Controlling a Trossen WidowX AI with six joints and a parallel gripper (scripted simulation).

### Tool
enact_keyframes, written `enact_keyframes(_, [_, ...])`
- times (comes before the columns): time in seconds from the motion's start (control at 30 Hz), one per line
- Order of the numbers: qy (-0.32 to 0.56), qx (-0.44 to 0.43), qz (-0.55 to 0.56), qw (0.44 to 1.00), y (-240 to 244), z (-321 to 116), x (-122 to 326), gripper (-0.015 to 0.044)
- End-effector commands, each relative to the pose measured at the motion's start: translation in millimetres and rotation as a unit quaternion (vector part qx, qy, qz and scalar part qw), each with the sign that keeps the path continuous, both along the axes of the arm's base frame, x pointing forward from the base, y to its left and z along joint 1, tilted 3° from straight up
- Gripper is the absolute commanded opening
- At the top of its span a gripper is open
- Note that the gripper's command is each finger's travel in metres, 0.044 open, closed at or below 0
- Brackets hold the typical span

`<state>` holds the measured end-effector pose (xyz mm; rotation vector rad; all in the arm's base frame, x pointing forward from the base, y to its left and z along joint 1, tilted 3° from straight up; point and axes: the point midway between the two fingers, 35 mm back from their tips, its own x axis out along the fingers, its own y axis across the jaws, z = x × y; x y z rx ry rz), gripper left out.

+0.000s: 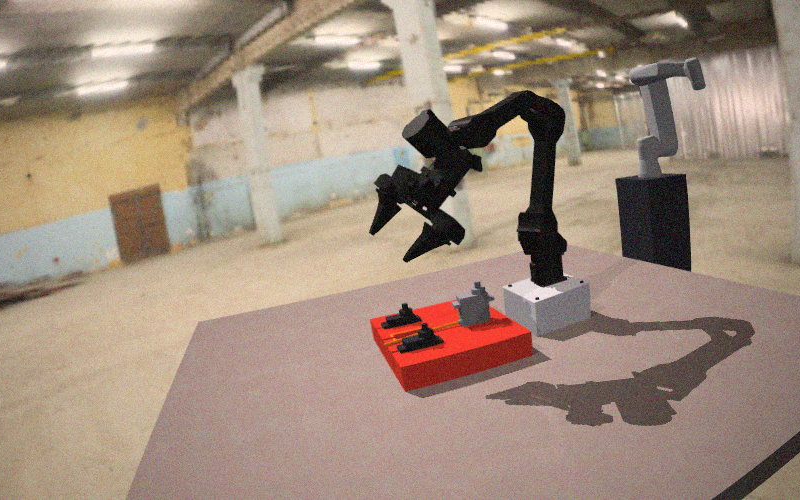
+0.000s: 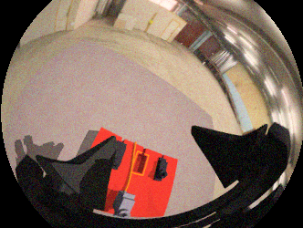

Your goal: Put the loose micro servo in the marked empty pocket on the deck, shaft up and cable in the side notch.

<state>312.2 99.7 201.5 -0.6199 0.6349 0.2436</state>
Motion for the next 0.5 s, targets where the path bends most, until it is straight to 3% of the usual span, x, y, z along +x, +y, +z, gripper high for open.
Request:
enact_keyframes(0.0, [0.044, 0.022, -0.02, 0.999, -5.9, -13.9, -6.1, 0.044])
enact_keyframes(0.47, [0.208, 0.091, -0.126, 0.966, -30.2, -61.0, -43.4, 0.044])
